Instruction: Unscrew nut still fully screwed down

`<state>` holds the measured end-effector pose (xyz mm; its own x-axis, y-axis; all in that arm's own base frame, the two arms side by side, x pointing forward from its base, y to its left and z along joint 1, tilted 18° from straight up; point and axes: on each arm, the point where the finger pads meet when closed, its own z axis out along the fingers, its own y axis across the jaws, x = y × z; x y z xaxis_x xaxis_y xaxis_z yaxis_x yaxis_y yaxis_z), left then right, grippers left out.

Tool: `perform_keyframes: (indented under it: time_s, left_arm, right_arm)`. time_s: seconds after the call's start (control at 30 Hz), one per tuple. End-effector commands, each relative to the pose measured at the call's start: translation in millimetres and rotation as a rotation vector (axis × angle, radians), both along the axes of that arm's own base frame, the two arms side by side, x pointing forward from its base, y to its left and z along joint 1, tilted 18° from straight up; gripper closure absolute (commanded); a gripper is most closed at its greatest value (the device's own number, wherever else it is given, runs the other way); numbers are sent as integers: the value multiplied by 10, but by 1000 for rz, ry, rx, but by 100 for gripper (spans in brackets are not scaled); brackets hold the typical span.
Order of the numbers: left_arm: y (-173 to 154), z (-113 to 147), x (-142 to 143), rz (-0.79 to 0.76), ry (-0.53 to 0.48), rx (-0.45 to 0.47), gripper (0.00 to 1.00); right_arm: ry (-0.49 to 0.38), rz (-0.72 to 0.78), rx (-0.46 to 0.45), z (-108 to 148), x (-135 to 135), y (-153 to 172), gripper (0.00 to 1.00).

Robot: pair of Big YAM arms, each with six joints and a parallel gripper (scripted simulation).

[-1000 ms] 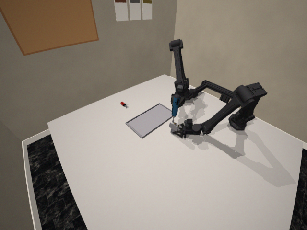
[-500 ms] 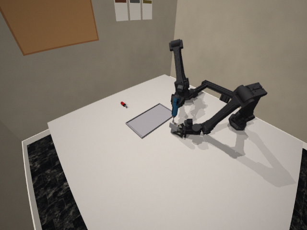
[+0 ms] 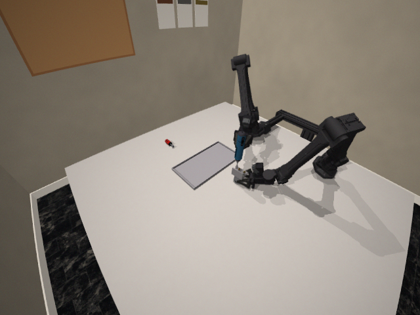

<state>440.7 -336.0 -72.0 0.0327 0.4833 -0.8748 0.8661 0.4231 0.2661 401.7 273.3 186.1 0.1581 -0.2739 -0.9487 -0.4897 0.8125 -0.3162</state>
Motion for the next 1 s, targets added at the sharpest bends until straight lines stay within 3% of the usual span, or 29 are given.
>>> perform_keyframes:
  time_s: [0.0,0.2,0.37,0.77,0.83,0.97]
  left_arm:
    - [-44,58,55,-2,-17,-10,41]
    - [-44,58,55,-2,-17,-10,41]
    - [-44,58,55,-2,-17,-10,41]
    - [-44,58,55,-2,-17,-10,41]
    - [-44,58,55,-2,-17,-10,41]
    - [-44,58,55,-2,-17,-10,41]
  right_arm:
    - [-48,2,24,106,30,-2,58]
    - [-83,10,50,298,23,42,58]
    - [-48,-1,24,71,43,-21,58]
    - [-82,8,49,224,41,16,58]
    - [-52,1,28,39,61,-20,58]
    - [-50,4,27,-2,54,-22,58]
